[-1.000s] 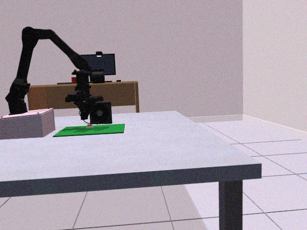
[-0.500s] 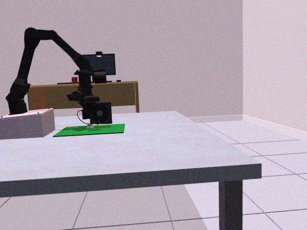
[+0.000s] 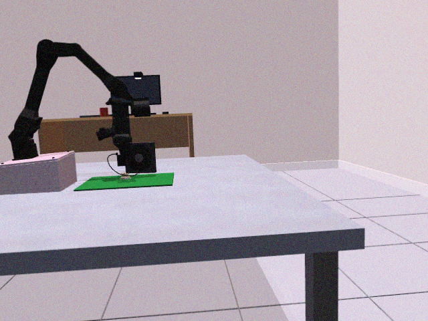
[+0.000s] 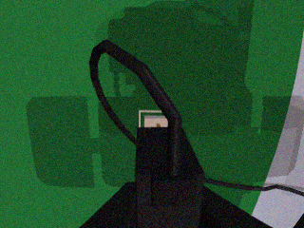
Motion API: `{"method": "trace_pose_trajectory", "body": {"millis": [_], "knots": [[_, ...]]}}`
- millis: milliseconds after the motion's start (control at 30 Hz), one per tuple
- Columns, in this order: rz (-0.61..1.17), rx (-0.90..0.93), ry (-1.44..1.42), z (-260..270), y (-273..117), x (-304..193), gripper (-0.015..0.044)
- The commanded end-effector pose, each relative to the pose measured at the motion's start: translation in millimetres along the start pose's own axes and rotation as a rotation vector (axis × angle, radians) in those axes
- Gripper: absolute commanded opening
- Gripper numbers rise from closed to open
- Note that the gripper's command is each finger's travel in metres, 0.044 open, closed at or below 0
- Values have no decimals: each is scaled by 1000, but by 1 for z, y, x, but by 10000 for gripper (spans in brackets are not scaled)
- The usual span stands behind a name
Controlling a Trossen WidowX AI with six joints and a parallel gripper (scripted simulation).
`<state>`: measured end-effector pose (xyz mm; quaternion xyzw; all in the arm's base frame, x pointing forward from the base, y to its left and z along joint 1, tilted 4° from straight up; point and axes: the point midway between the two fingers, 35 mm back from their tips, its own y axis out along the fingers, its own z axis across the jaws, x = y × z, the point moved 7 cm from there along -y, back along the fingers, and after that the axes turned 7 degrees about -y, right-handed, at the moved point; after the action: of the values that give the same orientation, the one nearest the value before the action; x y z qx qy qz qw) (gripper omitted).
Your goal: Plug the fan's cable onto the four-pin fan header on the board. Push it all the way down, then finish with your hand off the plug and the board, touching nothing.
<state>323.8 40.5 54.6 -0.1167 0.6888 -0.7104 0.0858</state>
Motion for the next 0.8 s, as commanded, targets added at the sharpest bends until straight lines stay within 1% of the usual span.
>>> {"method": "trace_pose_trajectory", "body": {"millis": [0,667,767], "knots": [[2,-5,17,-1,0,-1,0],[3,-5,23,-1,-2,-9,0],[3,-5,21,-1,10,-10,0]]}}
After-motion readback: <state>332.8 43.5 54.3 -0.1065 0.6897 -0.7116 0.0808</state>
